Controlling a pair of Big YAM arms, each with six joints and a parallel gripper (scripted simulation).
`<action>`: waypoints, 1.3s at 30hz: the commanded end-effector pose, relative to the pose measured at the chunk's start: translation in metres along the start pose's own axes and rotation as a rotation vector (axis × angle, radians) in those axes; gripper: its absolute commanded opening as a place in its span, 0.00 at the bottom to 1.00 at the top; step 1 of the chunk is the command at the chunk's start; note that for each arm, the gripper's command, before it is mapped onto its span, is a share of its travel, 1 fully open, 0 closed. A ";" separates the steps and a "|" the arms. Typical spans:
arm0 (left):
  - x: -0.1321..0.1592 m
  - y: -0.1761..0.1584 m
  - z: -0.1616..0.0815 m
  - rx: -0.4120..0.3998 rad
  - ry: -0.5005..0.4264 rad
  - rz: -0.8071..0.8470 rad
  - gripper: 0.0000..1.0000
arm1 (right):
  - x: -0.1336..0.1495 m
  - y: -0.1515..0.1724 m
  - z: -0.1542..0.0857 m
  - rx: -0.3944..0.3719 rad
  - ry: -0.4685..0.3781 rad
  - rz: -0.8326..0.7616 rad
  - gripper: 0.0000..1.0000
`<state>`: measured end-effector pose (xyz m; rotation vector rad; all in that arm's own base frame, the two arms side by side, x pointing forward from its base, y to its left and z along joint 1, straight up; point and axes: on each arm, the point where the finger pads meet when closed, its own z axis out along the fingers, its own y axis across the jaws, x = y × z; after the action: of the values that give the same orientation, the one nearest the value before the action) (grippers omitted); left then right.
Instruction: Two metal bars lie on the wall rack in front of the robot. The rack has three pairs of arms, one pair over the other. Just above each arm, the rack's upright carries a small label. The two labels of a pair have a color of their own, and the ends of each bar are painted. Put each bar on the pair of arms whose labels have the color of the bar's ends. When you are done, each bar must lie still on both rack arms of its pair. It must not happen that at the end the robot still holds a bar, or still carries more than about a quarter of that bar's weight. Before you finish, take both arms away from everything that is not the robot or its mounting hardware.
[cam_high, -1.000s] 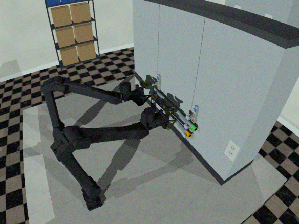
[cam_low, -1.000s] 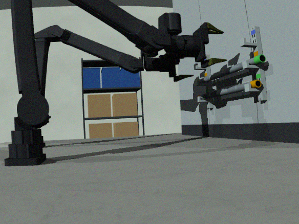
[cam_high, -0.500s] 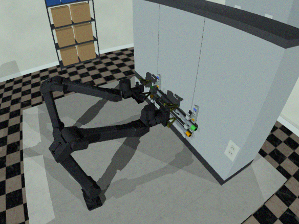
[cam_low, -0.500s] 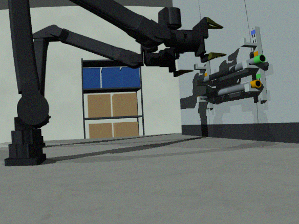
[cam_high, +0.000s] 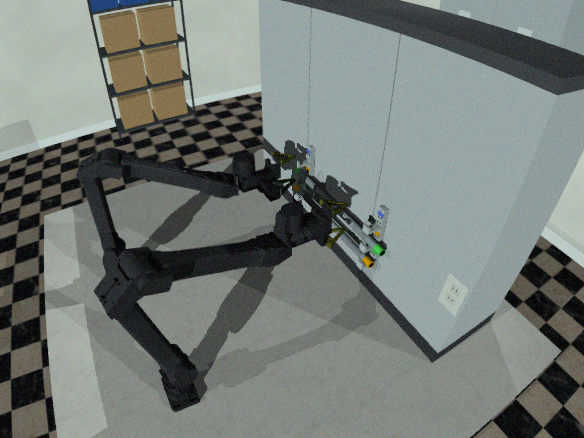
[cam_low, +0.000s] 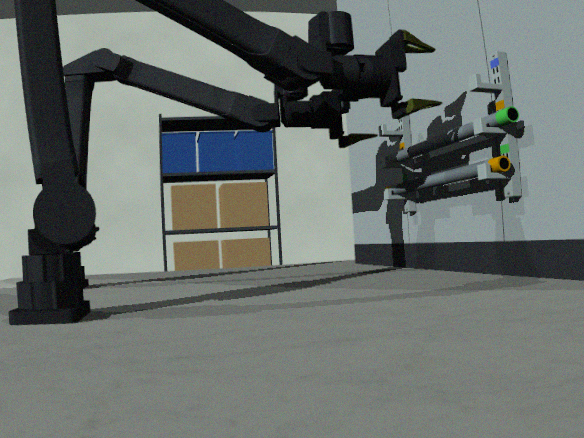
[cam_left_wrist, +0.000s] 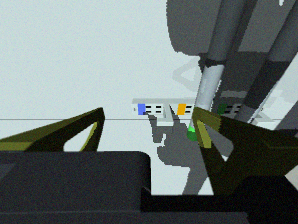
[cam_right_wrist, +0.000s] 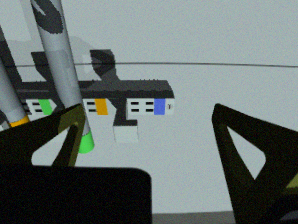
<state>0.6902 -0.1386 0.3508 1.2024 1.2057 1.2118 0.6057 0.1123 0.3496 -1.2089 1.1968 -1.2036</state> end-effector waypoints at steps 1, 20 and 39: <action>0.007 0.061 0.001 -0.085 0.006 -0.039 1.00 | 0.005 -0.057 0.004 0.090 0.007 0.037 1.00; 0.008 0.060 -0.001 -0.080 0.006 -0.037 1.00 | 0.006 -0.057 0.003 0.085 0.007 0.036 1.00; 0.011 0.013 -0.002 -0.074 0.006 -0.036 0.89 | 0.003 -0.011 0.002 0.077 0.007 0.035 0.88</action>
<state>0.6857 -0.1348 0.3471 1.1814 1.1930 1.2172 0.6036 0.1117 0.3582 -1.1591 1.1633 -1.2188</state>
